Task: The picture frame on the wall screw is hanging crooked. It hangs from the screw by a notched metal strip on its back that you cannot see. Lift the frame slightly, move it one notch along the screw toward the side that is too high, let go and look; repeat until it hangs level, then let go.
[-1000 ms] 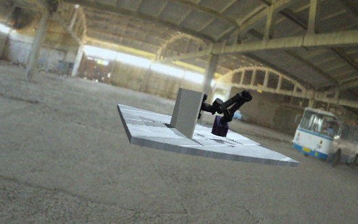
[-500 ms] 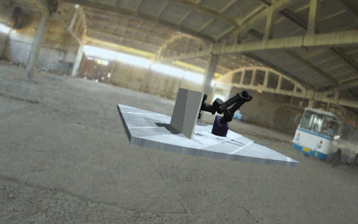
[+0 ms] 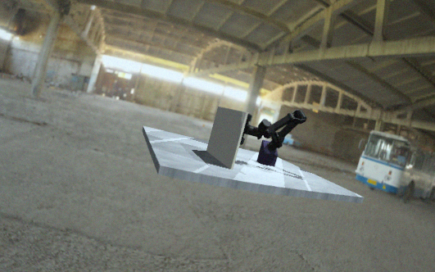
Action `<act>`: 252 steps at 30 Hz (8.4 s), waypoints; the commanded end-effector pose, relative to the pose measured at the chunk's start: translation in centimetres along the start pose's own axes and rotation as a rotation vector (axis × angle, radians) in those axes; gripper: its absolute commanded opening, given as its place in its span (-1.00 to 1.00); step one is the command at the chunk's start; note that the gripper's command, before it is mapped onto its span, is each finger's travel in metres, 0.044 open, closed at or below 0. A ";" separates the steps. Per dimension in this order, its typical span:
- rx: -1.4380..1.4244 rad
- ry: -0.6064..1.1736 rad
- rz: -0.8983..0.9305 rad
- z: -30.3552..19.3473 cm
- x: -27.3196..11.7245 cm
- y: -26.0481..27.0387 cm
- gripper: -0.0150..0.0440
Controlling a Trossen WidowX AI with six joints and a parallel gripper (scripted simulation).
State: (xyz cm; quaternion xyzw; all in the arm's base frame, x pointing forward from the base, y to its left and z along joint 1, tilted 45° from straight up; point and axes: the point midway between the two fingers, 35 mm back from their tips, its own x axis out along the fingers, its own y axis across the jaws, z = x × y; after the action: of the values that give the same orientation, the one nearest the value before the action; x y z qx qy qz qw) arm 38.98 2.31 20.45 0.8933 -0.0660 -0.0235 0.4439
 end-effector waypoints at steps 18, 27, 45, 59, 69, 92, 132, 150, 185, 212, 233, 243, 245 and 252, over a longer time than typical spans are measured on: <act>0.002 0.003 0.000 0.0 0.0 0.5 -0.49; 0.002 0.003 0.000 0.0 0.0 0.8 -0.49; 0.002 0.003 0.000 0.0 0.0 1.4 -0.49; 0.002 0.003 0.000 0.0 0.0 1.4 -0.49; 0.002 0.003 0.000 0.0 0.0 1.3 -0.49; 0.002 0.003 0.000 0.2 0.0 1.3 -0.49; 0.002 0.003 0.000 0.8 0.0 1.3 -0.49; 0.002 0.003 0.000 0.8 0.0 1.3 -0.49; 0.002 0.003 0.000 0.8 0.0 1.0 -0.49; 0.002 0.008 -0.017 0.7 0.0 0.2 -0.49; 0.117 0.009 -0.017 0.7 0.0 0.1 -0.49; 0.142 0.007 -0.018 0.8 0.0 0.1 -0.22; 0.142 0.007 -0.018 0.8 0.0 0.1 -0.05; 0.142 0.007 -0.018 0.8 0.0 0.1 0.39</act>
State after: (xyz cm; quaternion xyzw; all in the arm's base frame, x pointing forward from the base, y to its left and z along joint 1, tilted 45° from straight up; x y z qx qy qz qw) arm 38.90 1.64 20.05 0.9240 -0.0582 -0.0194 0.3775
